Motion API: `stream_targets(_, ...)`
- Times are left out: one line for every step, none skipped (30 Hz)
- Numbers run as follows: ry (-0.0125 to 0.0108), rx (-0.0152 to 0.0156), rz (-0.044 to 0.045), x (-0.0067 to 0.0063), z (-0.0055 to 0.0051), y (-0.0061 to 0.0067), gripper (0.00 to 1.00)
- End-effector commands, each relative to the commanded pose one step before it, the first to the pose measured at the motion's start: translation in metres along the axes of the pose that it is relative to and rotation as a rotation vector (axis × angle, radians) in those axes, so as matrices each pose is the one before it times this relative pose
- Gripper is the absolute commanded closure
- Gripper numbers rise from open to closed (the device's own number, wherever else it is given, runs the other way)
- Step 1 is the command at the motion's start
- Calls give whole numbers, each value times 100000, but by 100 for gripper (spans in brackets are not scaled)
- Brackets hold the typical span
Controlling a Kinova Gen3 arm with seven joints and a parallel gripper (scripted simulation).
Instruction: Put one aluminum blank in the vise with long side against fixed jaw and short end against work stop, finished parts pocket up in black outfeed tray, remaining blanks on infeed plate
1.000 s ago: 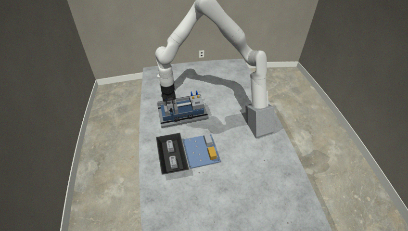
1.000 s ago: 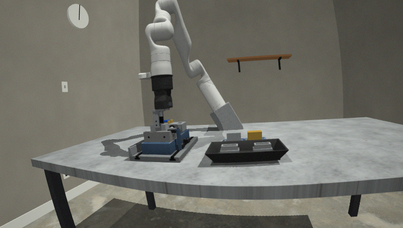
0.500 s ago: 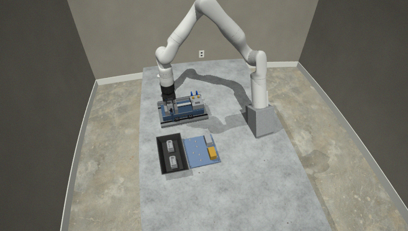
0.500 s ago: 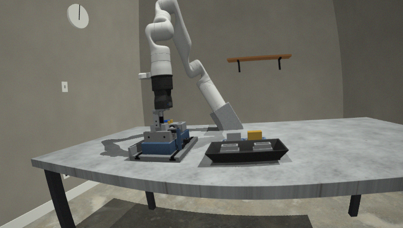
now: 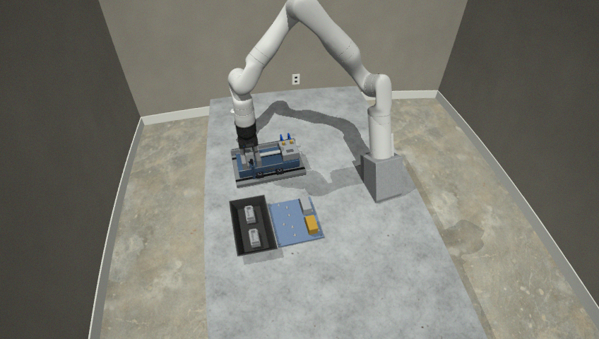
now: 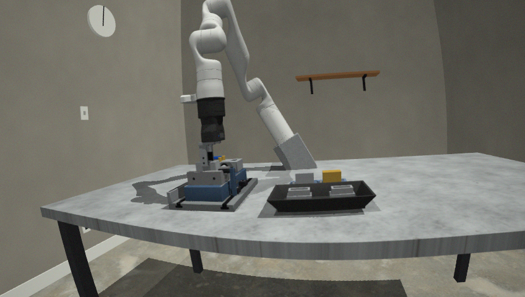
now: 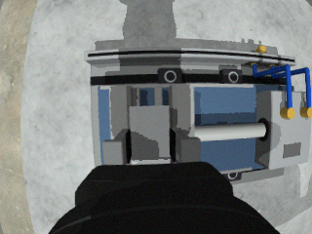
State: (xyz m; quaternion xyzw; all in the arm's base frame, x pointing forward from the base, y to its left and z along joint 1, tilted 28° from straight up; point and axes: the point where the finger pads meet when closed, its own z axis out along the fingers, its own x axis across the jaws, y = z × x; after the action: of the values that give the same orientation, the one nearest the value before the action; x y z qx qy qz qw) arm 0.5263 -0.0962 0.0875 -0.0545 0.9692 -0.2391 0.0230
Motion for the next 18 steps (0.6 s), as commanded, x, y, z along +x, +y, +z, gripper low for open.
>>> stream_targets(-218,-43,-8,-71,-91,18,100)
stream_targets(0,0,0,0,3,0,100)
stream_targets(0,0,0,0,4,0,100)
stream_targets(0,0,0,0,6,0,100)
stream_targets(0,0,0,0,7,0,100)
stream_targets(0,0,0,0,9,0,100)
stream_targets(0,0,0,0,10,0,100)
stream_targets(0,0,0,0,12,0,100)
stream_targets(0,0,0,0,13,0,100)
stream_targets(0,0,0,0,14,0,100)
stream_targets(0,0,0,0,15,0,100)
stream_targets(0,0,0,0,15,0,100)
stream_targets(0,0,0,0,16,0,100)
stream_targets(0,0,0,0,16,0,100)
stream_targets(0,0,0,0,0,0,100)
stream_targets(0,0,0,0,0,0,100)
stream_targets(0,0,0,0,15,0,100)
stream_targets(0,0,0,0,15,0,100)
